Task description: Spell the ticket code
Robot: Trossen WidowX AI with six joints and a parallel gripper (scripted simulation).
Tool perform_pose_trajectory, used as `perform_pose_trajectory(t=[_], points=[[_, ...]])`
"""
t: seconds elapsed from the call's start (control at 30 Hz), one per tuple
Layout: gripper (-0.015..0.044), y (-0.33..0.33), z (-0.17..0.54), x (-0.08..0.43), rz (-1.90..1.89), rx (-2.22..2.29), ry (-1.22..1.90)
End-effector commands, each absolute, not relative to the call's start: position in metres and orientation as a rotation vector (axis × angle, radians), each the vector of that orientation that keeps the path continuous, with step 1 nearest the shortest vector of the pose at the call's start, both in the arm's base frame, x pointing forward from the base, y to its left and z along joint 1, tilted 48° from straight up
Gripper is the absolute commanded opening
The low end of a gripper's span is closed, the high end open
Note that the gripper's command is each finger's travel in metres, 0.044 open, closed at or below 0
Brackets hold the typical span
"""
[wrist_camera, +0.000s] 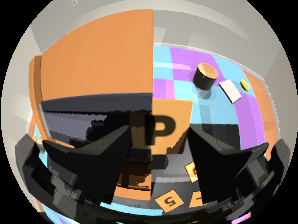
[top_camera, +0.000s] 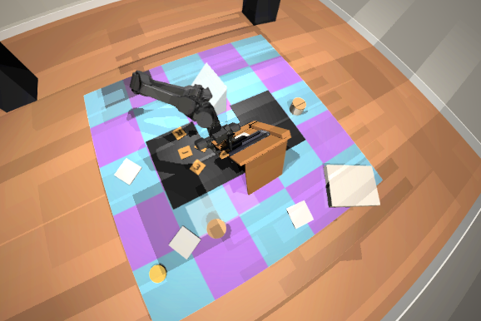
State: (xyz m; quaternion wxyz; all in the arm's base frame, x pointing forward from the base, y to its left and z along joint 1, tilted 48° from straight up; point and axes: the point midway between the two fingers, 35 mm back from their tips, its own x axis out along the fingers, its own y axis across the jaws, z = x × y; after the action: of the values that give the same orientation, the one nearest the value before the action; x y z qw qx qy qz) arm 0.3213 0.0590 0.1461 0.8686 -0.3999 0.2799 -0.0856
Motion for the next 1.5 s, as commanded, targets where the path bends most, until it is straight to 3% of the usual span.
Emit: perform_pose_trajectory(t=[0.0,1.47], points=[[0.0,0.06,0.142,0.321,-0.184,-0.836,0.59],[0.0,0.074,0.126,0.319,-0.184,-0.835,0.59]])
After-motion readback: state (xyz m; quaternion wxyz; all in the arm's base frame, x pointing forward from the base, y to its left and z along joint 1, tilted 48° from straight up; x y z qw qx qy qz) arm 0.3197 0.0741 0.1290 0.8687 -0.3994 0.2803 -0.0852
